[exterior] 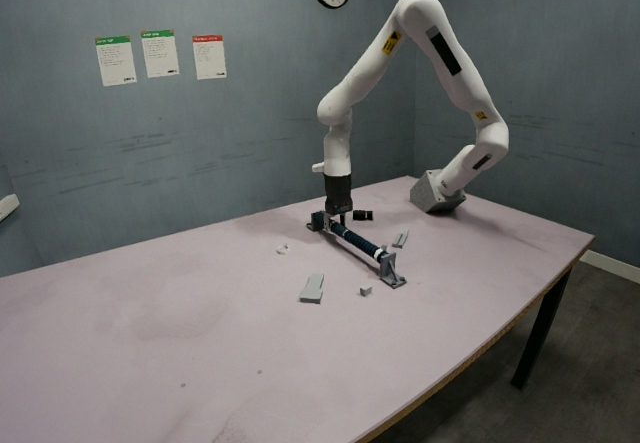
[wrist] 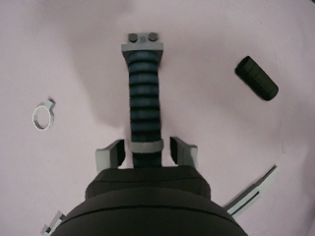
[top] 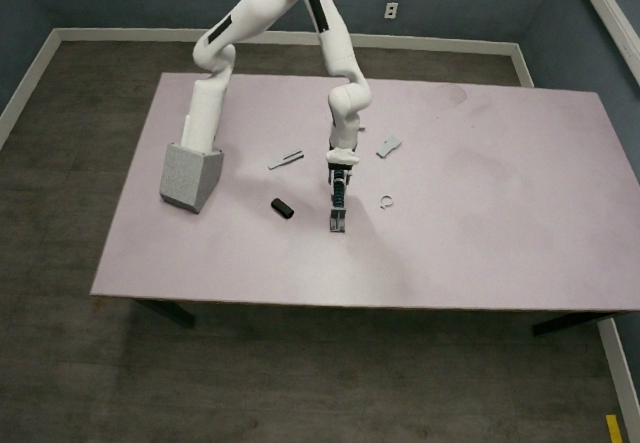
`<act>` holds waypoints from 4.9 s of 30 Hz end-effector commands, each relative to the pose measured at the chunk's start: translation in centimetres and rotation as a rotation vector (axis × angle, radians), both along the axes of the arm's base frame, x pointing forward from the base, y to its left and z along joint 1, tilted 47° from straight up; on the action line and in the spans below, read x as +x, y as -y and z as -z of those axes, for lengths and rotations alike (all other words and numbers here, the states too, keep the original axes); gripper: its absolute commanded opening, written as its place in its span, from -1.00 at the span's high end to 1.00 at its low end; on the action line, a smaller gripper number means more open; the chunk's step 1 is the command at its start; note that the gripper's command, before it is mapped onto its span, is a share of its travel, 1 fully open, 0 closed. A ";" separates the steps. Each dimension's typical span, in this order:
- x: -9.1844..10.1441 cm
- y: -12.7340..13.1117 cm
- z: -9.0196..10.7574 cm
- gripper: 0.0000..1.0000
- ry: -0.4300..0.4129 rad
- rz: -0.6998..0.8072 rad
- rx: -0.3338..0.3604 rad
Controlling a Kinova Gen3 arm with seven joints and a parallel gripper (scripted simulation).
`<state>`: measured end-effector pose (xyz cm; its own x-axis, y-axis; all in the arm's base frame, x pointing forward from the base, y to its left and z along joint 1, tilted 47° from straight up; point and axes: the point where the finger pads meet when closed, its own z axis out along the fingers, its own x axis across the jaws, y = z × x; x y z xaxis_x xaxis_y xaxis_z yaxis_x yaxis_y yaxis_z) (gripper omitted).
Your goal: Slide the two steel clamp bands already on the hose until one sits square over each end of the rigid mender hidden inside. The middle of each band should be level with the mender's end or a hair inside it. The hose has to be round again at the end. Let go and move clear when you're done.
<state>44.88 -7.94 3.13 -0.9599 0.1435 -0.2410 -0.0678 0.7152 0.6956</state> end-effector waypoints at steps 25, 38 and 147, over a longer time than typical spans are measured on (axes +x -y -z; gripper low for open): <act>-0.8 3.6 -2.6 -1.00 0.004 0.013 -0.018; -1.2 1.7 -4.5 -1.00 0.002 0.014 -0.015; -2.6 -13.0 -17.2 -1.00 0.006 0.004 -0.008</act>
